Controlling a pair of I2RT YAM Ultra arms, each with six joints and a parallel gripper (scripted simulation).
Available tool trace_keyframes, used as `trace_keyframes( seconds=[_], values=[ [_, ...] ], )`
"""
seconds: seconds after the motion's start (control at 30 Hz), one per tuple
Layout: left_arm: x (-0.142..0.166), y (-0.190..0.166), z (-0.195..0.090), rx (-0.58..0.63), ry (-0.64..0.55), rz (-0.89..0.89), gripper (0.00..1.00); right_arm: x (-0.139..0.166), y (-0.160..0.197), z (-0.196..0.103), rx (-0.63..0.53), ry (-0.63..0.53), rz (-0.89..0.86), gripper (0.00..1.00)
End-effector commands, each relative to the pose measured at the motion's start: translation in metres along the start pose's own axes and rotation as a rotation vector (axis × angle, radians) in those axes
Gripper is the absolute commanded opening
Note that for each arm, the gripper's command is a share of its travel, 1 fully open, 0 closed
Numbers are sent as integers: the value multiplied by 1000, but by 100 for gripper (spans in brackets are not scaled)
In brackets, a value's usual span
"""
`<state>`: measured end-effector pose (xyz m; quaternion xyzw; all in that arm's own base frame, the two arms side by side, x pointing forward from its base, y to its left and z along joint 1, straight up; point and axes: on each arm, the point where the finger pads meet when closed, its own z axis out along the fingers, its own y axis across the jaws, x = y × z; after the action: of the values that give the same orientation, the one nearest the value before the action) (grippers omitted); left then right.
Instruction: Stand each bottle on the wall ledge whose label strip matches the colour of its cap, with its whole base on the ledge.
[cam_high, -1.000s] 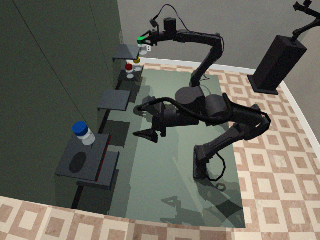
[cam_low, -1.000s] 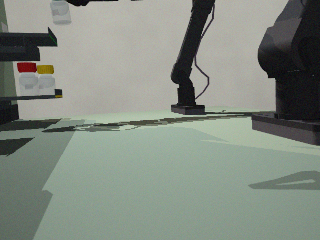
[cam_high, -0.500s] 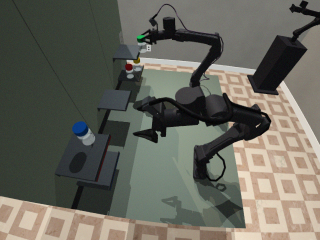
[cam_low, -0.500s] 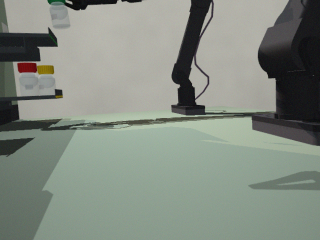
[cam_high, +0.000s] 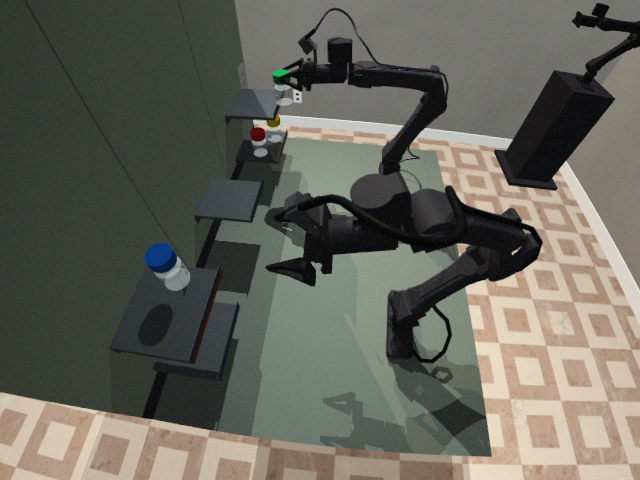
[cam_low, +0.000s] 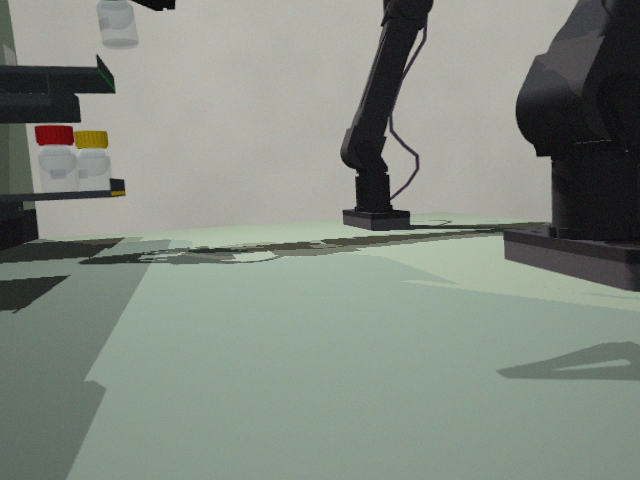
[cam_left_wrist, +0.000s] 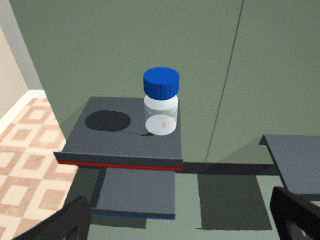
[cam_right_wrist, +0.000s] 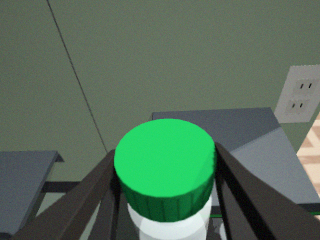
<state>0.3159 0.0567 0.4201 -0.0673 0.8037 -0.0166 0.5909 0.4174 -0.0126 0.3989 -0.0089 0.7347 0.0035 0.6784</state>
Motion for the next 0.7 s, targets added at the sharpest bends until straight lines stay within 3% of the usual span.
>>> trace_keyframes(
  seconds=[0.0, 0.23, 0.67],
  values=[
    [-11, -2, -5, 2, -27, 6, 100, -28, -2, -10, 34, -92, -4, 50],
    [-11, -2, -5, 2, -27, 6, 100, -13, -2, -8, 33, -62, -2, 50],
    [-11, -2, -5, 2, -27, 6, 100, -43, -2, -19, 42, -84, -3, 50]
  ],
)
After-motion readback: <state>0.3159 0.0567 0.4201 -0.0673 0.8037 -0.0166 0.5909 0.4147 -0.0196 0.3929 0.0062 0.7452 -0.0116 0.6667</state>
